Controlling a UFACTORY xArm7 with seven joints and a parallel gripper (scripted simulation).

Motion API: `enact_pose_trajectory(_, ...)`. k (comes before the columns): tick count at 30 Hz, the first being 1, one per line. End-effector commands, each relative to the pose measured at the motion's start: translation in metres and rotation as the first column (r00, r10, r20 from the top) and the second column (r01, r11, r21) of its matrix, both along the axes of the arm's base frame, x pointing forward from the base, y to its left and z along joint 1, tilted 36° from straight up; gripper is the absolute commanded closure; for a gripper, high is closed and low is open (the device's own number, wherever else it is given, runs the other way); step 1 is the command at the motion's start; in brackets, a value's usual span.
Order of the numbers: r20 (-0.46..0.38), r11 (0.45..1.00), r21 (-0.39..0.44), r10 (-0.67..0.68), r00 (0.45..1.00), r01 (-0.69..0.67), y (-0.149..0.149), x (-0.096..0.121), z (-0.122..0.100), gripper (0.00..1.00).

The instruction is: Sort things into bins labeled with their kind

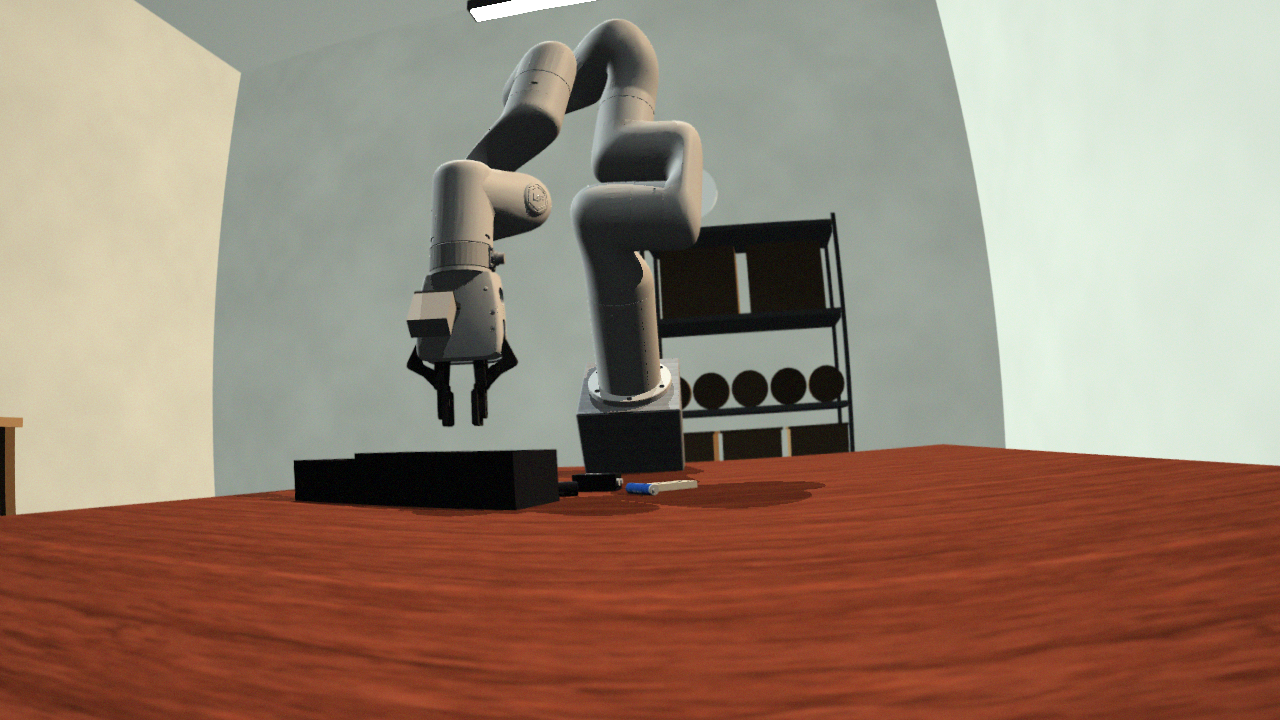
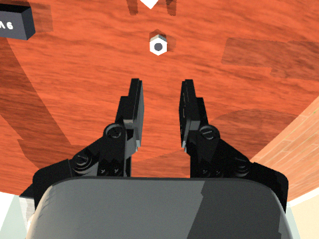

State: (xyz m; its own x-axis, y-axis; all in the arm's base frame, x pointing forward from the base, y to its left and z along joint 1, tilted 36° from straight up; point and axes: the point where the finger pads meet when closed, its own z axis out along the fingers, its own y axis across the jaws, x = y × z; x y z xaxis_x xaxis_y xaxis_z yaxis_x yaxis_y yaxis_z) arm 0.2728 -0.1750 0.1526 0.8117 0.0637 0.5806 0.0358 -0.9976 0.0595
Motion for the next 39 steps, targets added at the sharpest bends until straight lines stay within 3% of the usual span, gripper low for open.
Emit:
enact_pose_trajectory(1, 0.005, 1.0, 0.0, 0.001, 1.0, -0.001, -0.0017, 0.0028, -0.0006, 0.7)
enact_pose_trajectory(39, 0.005, 1.0, 0.0, 0.001, 1.0, -0.001, 0.0033, 0.0057, 0.0012, 0.7)
